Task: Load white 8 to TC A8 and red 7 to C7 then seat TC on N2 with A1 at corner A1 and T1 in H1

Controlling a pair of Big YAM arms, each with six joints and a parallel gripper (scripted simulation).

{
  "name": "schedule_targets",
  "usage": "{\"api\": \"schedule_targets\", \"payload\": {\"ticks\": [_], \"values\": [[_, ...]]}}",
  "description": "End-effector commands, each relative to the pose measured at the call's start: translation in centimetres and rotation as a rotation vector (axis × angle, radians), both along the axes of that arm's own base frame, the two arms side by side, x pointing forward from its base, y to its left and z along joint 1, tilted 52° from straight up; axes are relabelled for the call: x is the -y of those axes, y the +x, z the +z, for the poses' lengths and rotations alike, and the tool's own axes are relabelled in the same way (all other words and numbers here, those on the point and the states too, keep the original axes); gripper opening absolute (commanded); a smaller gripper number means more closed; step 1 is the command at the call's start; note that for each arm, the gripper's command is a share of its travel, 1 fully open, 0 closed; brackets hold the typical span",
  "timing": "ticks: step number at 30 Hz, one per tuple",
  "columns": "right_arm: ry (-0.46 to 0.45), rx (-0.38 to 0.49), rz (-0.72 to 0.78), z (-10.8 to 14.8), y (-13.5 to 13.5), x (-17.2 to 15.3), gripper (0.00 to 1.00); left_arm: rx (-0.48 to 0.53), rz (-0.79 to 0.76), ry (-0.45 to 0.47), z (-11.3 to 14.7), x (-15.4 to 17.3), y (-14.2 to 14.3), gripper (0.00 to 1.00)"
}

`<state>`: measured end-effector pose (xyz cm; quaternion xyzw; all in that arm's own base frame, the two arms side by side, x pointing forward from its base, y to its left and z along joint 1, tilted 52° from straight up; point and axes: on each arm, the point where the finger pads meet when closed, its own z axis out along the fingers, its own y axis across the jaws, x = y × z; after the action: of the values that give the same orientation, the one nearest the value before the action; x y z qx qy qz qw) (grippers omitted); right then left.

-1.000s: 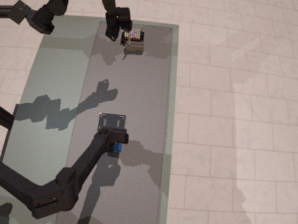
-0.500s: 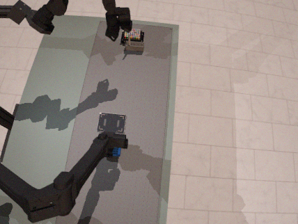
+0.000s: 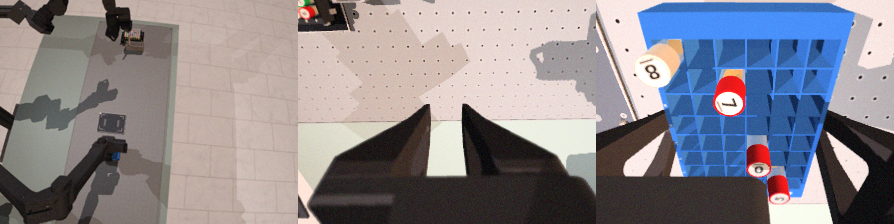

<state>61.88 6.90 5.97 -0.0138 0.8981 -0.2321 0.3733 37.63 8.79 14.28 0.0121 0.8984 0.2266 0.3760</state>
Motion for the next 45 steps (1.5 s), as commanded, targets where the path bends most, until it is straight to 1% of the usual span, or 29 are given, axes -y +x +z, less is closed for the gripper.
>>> {"api": "schedule_targets", "payload": {"ticks": [1, 5, 8, 9, 11, 12, 18, 21, 23, 25, 26, 28, 33, 36, 40, 42, 43, 45], "values": [[-0.004, 0.022, 0.021, 1.7, 0.0, -0.1, 0.0, 0.017, 0.006, -0.002, 0.6, -0.1, 0.3, 0.23], [-0.005, 0.021, 0.008, 1.9, 0.0, 1.4, 0.0, 0.017, 0.006, -0.002, 0.6, -0.1, 0.3, 0.23], [-0.005, 0.021, 0.008, 2.0, 0.0, 1.5, 0.0, 0.017, 0.006, -0.002, 0.6, -0.1, 0.3, 0.23], [-0.01, -0.002, 0.023, 0.8, -0.3, 0.7, 0.0, 0.017, 0.006, -0.002, 0.6, -0.1, 0.3, 0.23], [-0.005, 0.019, 0.016, 2.2, -0.2, 1.5, 0.0, 0.017, 0.006, -0.002, 0.6, -0.1, 0.3, 0.23], [-0.006, 0.019, 0.008, 2.3, -0.2, 2.1, 0.0, 0.017, 0.006, -0.002, 0.6, -0.1, 0.3, 0.23], [-0.005, 0.021, 0.008, 2.7, -0.3, 3.0, 0.0, 0.017, 0.006, -0.002, 0.6, -0.1, 0.3, 0.23], [-0.006, 0.021, 0.021, 3.0, -0.4, 2.6, 0.0, 0.017, 0.006, -0.002, 0.6, -0.1, 0.3, 0.23], [-0.006, 0.021, 0.011, 3.1, -0.4, 3.5, 0.0, 0.017, 0.006, -0.002, 0.6, -0.1, 0.3, 0.23], [-0.006, 0.021, 0.011, 3.1, -0.4, 3.5, 0.0, 0.017, 0.006, -0.002, 0.6, -0.1, 0.3, 0.23], [-0.011, -0.004, 0.019, 1.8, -0.6, 3.2, 0.0, 0.017, 0.006, -0.002, 0.6, -0.1, 0.3, 0.23], [-0.007, 0.017, 0.008, 3.3, -0.6, 4.2, 0.0, 0.017, 0.006, -0.002, 0.6, -0.1, 0.3, 0.23], [-0.007, 0.019, 0.008, 3.6, -0.7, 4.9, 0.0, 0.017, 0.006, -0.002, 0.6, -0.1, 0.3, 0.23], [-0.007, 0.019, 0.019, 3.9, -0.7, 4.7, 0.0, 0.017, 0.006, -0.002, 0.6, -0.1, 0.3, 0.23], [-0.007, 0.019, 0.008, 4.2, -0.8, 5.9, 0.0, 0.017, 0.006, -0.002, 0.6, -0.1, 0.3, 0.23], [-0.007, 0.019, 0.008, 4.2, -0.8, 5.9, 0.0, 0.017, 0.006, -0.002, 0.6, -0.1, 0.3, 0.23], [-0.011, -0.006, 0.026, 2.8, -1.0, 5.0, 0.0, 0.017, 0.006, -0.002, 0.6, -0.1, 0.3, 0.23], [-0.008, 0.018, 0.012, 4.4, -0.9, 6.2, 0.0, 0.017, 0.006, -0.002, 0.6, -0.1, 0.3, 0.23]]}}
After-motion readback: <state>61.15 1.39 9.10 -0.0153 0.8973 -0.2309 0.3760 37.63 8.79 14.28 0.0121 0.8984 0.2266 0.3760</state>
